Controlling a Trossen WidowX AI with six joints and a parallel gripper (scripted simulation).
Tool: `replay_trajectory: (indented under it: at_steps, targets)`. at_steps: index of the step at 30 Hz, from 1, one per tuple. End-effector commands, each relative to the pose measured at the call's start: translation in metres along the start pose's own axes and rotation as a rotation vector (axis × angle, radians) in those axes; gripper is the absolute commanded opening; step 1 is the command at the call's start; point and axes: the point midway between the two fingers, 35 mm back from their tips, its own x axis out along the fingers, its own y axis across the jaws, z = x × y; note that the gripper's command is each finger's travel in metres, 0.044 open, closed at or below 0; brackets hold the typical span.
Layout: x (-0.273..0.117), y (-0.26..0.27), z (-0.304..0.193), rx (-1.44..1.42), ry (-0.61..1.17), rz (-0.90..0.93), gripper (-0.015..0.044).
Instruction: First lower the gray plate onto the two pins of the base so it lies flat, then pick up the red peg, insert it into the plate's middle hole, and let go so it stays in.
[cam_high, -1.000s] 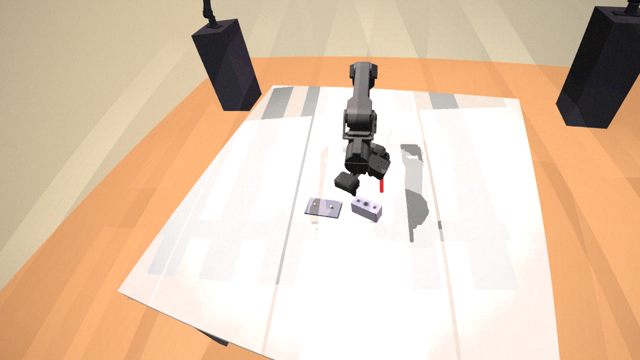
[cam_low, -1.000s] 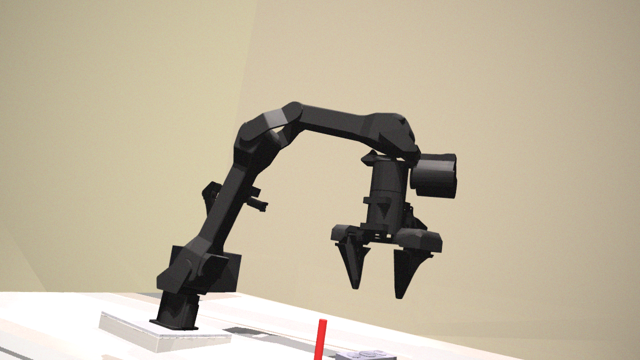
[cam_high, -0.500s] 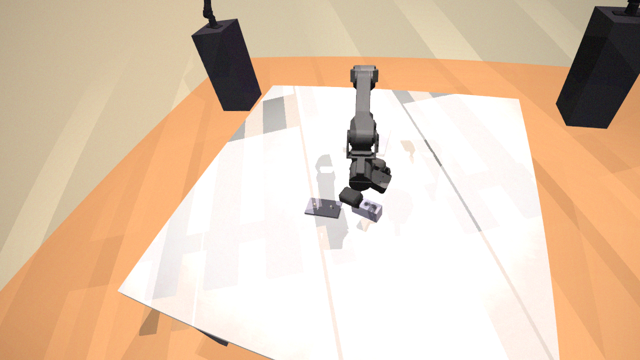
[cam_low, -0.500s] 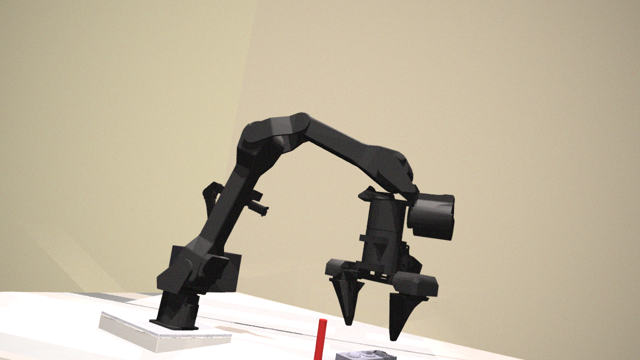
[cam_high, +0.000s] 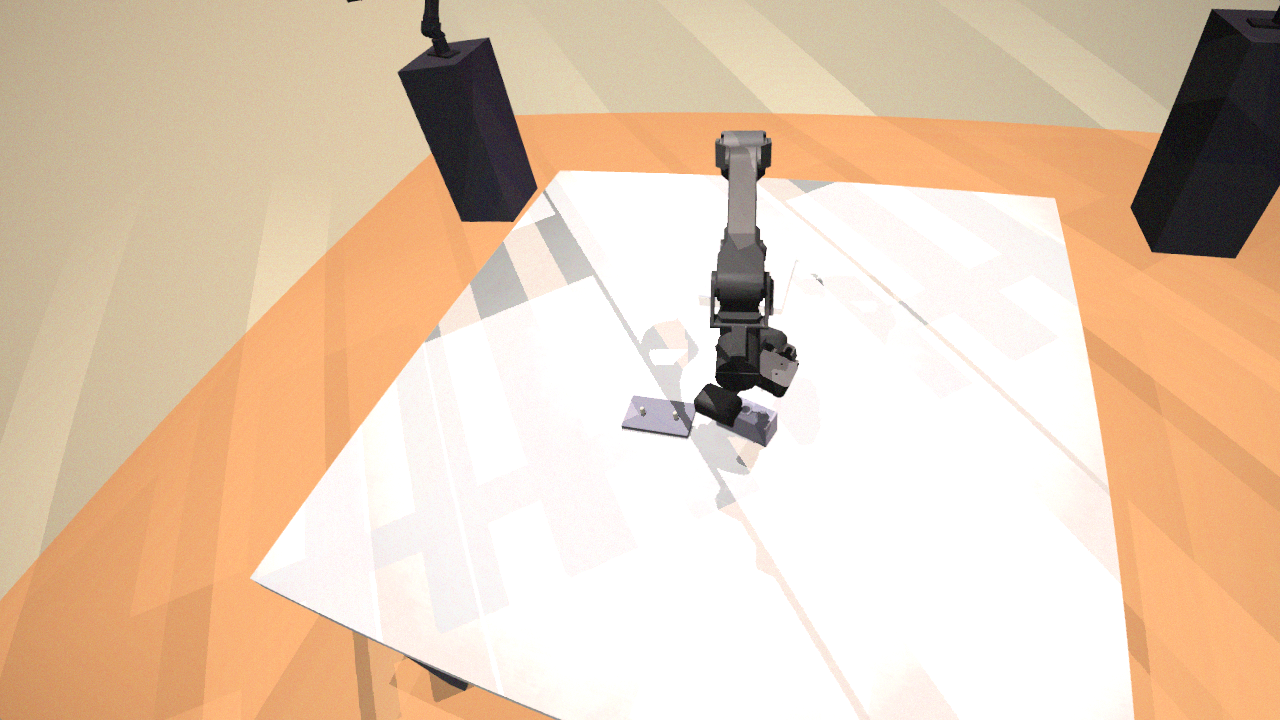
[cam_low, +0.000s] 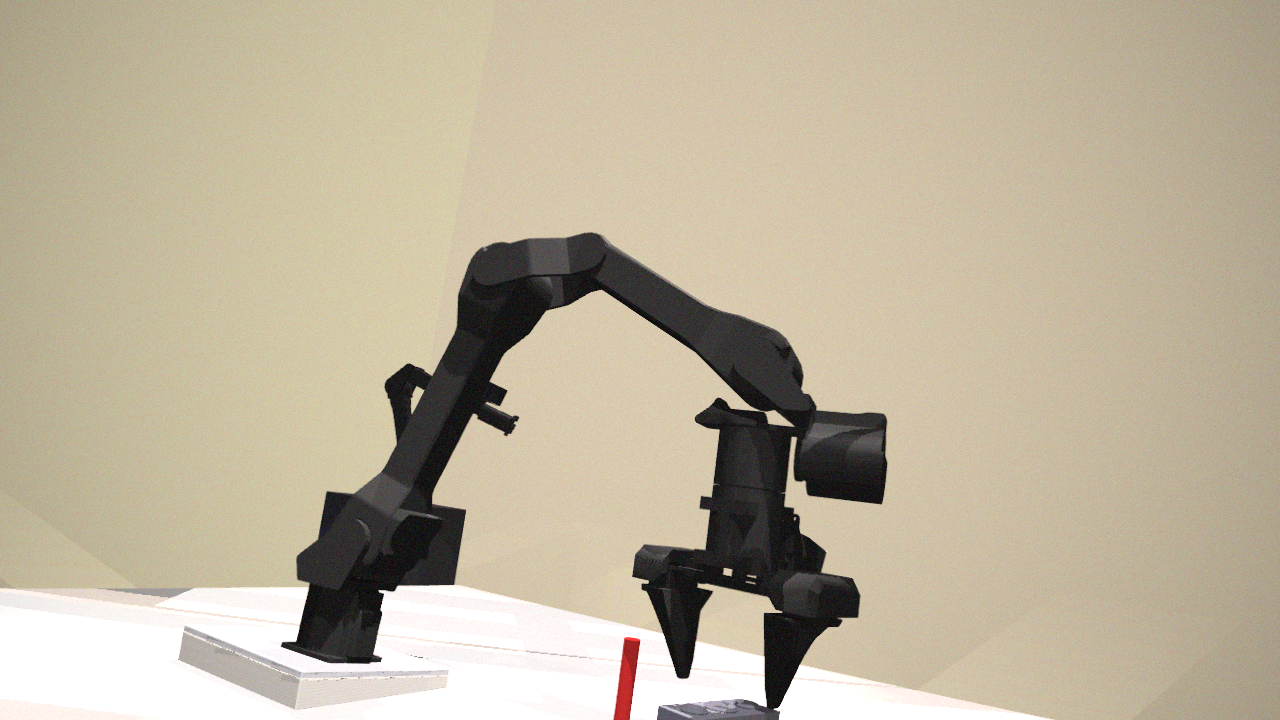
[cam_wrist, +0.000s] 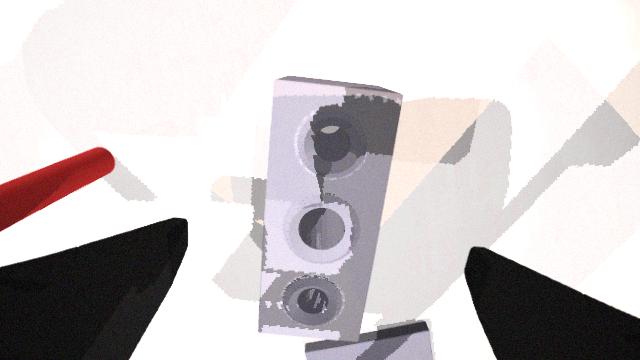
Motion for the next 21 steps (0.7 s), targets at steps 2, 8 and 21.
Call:
replay_trajectory:
  at_steps: [2,8,21]
  targets:
    - [0.011,0.001,0.0,0.004,0.0,0.006,0.044]
    - [0.02,0.001,0.0,0.004,0.0,0.006,0.044]
    - [0.041,0.002,0.0,0.004,0.0,0.006,0.044]
